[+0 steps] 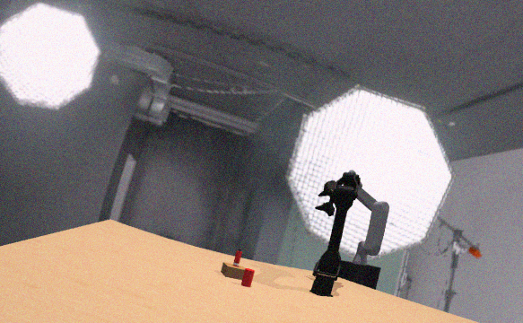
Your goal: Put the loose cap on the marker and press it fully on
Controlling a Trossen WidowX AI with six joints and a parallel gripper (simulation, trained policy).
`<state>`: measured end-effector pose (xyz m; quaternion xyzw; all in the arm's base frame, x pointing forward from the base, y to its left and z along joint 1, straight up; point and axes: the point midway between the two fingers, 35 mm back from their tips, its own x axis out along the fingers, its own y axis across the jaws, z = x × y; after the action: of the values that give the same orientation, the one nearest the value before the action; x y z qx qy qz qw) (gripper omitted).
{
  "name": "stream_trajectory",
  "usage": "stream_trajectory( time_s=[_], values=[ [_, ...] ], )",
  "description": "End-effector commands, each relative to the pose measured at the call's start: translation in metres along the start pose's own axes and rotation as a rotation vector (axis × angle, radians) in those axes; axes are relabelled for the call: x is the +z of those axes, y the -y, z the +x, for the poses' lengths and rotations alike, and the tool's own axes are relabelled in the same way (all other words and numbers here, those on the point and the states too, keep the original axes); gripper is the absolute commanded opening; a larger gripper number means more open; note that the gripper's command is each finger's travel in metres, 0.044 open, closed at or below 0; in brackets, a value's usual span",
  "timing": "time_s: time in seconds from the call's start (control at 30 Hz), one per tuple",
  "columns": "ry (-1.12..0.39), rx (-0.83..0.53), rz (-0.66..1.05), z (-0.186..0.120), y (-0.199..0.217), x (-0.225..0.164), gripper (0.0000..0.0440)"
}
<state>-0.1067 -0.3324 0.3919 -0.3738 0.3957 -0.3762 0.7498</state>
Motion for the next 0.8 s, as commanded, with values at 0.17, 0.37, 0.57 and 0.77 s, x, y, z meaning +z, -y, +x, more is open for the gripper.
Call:
stream_trajectory(
  time_s=[0.17, 0.37, 0.57, 0.77],
  values=[
    [0.020, 0.050, 0.010, 0.016, -0.013, 0.001, 0.0243],
    [0.048, 0.105, 0.003, 0.033, -0.027, 0.006, 0.0183],
    [0.075, 0.160, -0.009, 0.049, -0.042, 0.010, 0.0195],
    [0.100, 0.217, -0.025, 0.064, -0.057, 0.016, 0.0206]
  ],
)
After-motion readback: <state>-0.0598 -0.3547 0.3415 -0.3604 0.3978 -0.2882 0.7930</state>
